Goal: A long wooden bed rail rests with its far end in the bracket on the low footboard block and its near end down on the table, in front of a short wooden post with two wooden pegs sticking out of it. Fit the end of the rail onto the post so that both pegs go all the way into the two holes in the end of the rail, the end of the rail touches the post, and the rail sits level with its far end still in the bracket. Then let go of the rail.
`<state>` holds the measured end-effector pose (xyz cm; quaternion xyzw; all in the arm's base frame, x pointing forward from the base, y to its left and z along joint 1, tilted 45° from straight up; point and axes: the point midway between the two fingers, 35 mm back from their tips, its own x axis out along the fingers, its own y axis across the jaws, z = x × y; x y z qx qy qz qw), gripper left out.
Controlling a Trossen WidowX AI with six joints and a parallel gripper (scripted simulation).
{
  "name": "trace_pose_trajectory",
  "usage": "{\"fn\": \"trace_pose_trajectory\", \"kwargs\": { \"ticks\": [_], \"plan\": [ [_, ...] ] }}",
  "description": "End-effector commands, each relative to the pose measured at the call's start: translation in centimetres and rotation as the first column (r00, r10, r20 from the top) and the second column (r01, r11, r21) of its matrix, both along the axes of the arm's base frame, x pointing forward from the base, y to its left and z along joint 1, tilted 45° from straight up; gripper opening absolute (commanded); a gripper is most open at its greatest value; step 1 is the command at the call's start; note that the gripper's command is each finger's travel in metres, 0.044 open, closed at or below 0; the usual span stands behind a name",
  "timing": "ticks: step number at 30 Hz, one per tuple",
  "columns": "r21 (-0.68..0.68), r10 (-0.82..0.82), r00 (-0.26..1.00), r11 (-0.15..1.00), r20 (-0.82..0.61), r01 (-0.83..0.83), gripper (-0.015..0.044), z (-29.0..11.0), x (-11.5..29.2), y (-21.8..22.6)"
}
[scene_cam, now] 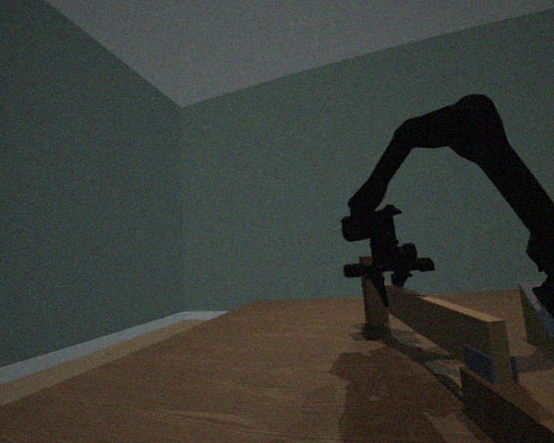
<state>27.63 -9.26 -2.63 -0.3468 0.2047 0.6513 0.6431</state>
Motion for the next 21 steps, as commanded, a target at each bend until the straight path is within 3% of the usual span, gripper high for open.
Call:
{"fn": "trace_pose_trajectory", "kwargs": {
  "ticks": [1,21],
  "plan": [
    [-0.005,-0.004,1.000,1.000,0.005,0.004,0.0000,-0.06,0.11,-0.41],
    [-0.006,-0.004,1.000,1.000,0.005,0.004,0.0000,-0.33,0.19,-0.74]
  ]
}}
